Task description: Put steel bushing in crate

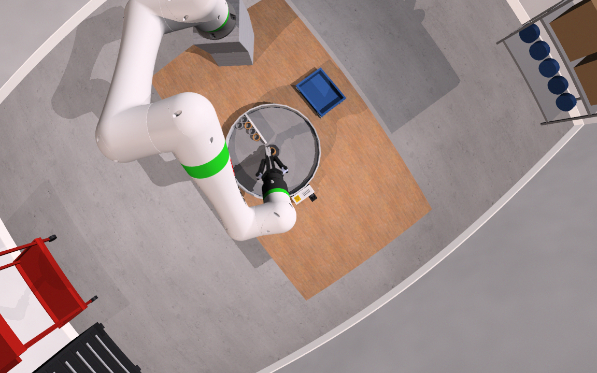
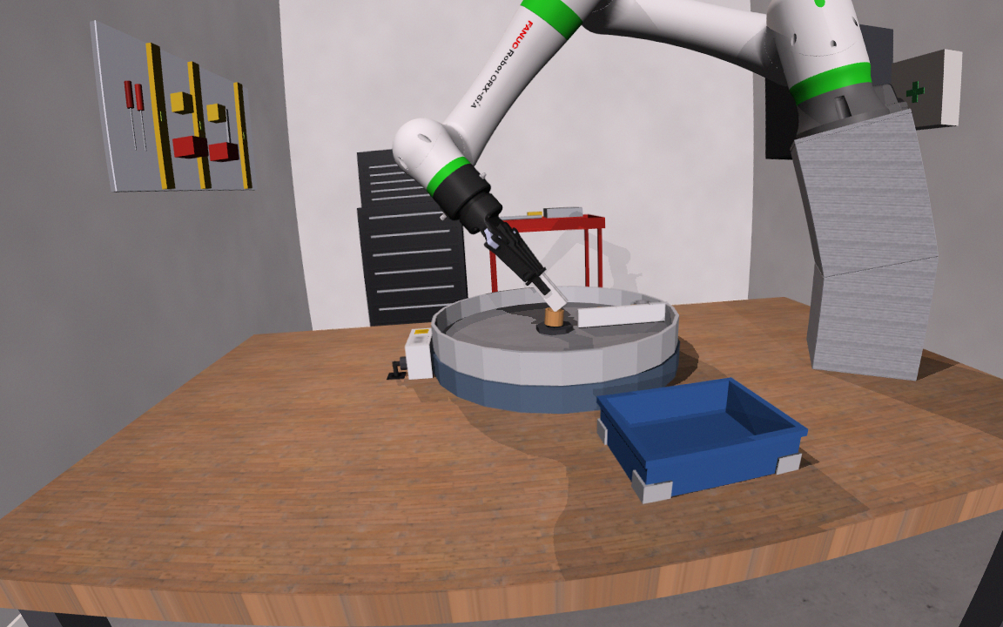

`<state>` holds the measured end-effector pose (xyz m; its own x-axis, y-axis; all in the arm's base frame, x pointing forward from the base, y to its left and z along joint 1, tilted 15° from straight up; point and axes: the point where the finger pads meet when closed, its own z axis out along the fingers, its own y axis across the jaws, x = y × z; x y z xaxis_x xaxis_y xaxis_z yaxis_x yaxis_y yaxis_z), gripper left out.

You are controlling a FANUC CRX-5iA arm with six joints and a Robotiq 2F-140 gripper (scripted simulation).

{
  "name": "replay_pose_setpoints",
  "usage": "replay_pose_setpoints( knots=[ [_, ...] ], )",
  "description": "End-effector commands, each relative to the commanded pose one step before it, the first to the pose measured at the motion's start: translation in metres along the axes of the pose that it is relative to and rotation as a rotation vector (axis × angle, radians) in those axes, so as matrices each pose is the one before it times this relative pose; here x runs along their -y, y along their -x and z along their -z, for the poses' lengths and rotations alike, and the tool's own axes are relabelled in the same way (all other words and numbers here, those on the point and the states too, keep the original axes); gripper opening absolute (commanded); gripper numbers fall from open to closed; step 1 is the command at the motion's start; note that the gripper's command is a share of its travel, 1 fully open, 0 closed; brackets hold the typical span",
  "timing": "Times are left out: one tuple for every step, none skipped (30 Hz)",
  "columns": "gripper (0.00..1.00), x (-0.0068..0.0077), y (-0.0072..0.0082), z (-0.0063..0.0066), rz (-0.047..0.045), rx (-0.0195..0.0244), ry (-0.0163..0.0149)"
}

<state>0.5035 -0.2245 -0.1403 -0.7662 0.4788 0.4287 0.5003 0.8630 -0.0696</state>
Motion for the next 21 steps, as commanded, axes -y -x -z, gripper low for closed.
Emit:
replay_pose_setpoints(
  knots=[
    [0.0, -0.00003, 0.00007, 0.0002, 0.00006, 0.00035, 0.00003],
    [0.0, 0.0, 0.0, 0.0, 0.0, 0.0, 0.0],
    [0.0, 0.0, 0.0, 0.0, 0.0, 0.0, 0.0],
    [0.0, 0.0, 0.0, 0.0, 0.0, 0.0, 0.0],
    [0.0, 0.0, 0.0, 0.0, 0.0, 0.0, 0.0],
    [0.0, 0.0, 0.0, 0.0, 0.0, 0.0, 0.0],
    [0.0, 0.0, 0.0, 0.0, 0.0, 0.0, 0.0],
    [0.0, 0.0, 0.0, 0.0, 0.0, 0.0, 0.0],
    [0.07, 0.0, 0.0, 0.0, 0.0, 0.0, 0.0],
    [0.07, 0.0, 0.0, 0.0, 0.0, 0.0, 0.0],
    [0.07, 0.0, 0.0, 0.0, 0.0, 0.0, 0.0],
    [0.07, 0.0, 0.0, 0.0, 0.0, 0.0, 0.0],
    [0.07, 0.0, 0.0, 0.0, 0.0, 0.0, 0.0],
    [0.07, 0.0, 0.0, 0.0, 0.0, 0.0, 0.0],
    [0.07, 0.0, 0.0, 0.0, 0.0, 0.0, 0.0],
    [0.07, 0.0, 0.0, 0.0, 0.0, 0.0, 0.0],
    [0.07, 0.0, 0.0, 0.0, 0.0, 0.0, 0.0],
    [0.07, 0.0, 0.0, 0.0, 0.0, 0.0, 0.0],
    [0.07, 0.0, 0.0, 0.0, 0.0, 0.0, 0.0],
    [0.07, 0.0, 0.0, 0.0, 0.0, 0.0, 0.0],
    [0.07, 0.0, 0.0, 0.0, 0.0, 0.0, 0.0]
  ],
)
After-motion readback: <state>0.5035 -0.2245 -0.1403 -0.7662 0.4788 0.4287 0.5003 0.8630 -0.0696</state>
